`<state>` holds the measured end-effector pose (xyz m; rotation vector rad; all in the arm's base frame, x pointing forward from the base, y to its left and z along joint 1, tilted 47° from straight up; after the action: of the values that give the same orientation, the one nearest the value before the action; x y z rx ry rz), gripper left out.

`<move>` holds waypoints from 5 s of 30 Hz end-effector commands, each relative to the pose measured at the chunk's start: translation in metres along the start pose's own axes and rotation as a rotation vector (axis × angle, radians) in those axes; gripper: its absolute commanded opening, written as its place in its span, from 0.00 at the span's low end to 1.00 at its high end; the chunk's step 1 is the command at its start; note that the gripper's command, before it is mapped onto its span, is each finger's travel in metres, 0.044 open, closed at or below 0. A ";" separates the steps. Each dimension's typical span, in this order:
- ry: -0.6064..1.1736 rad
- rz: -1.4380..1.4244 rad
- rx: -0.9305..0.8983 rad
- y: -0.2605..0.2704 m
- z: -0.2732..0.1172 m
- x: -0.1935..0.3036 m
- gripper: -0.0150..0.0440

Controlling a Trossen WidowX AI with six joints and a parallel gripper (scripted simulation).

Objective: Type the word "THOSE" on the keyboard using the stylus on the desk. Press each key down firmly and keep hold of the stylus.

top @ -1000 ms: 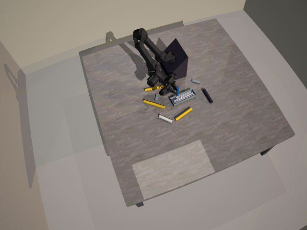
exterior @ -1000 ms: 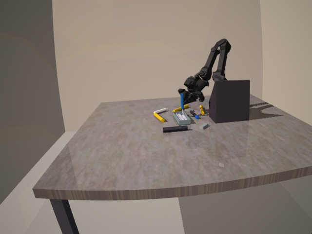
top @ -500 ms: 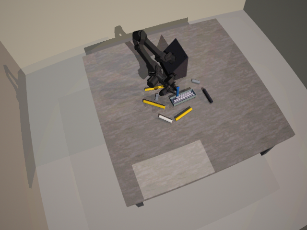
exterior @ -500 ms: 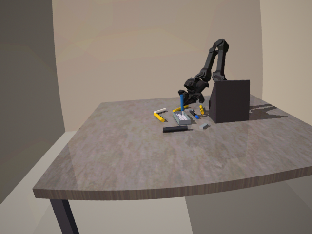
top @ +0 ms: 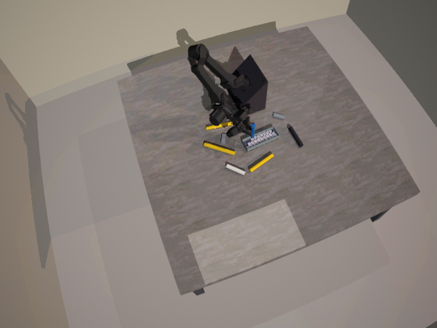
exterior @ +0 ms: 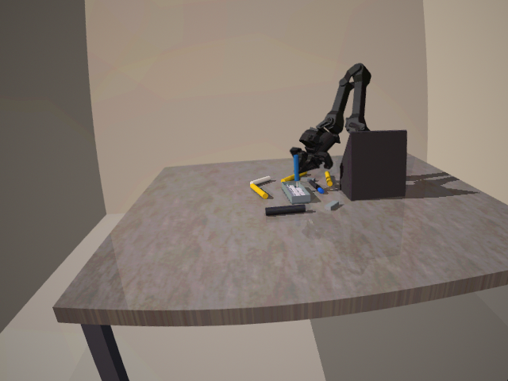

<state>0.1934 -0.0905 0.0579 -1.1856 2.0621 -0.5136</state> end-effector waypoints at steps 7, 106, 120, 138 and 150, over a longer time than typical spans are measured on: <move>-0.002 -0.001 -0.004 0.000 -0.003 -0.007 0.39; -0.003 -0.001 0.000 -0.051 -0.001 -0.021 0.39; -0.003 -0.001 0.000 -0.050 0.001 -0.017 0.39; -0.002 -0.002 0.000 -0.049 0.006 -0.009 0.39; -0.002 -0.002 -0.001 -0.049 0.009 -0.004 0.39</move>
<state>0.2303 -0.1112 0.0876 -1.1836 2.0594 -0.5224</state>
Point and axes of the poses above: the point midway between the two fingers, 35 mm back from their tips, its own z axis out along the fingers, its own y axis across the jaws, x = y × z, the point moved 5 cm from there along -z, back along the fingers, and after that the axes turned 2 degrees about -z, right-handed, at the moved point
